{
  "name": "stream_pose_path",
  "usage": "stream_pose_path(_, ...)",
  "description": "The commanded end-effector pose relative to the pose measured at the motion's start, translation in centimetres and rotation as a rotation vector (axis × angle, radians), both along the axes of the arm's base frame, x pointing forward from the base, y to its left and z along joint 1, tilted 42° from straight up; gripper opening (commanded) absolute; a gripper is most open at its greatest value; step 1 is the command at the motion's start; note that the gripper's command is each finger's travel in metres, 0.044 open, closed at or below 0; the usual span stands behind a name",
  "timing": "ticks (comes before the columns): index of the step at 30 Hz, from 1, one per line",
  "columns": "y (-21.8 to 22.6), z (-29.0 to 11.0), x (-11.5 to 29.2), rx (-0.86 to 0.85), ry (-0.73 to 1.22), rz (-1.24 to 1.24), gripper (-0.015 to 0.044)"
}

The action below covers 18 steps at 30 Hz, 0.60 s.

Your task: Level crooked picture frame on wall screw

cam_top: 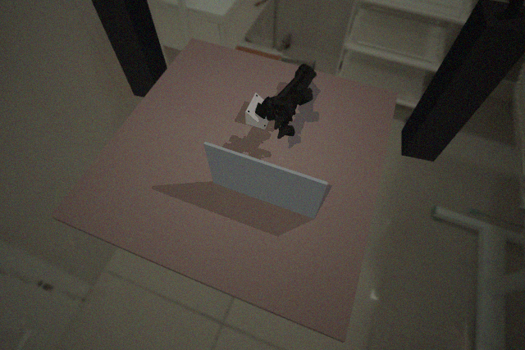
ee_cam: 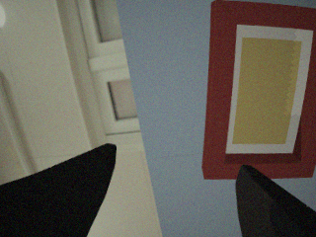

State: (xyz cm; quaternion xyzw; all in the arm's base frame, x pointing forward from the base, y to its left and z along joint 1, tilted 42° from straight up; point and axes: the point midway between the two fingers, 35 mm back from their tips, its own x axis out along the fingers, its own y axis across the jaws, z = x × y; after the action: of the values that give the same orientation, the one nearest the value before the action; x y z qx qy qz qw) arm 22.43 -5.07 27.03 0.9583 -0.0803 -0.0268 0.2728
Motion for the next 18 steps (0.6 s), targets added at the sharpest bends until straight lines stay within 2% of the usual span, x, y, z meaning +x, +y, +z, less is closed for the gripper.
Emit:
stream_pose_path(1,0.38,0.13,-3.26,0.011,0.001,0.004,0.0260)
stream_pose_path(18,0.38,0.13,-3.26,0.011,0.001,0.004,0.0260)
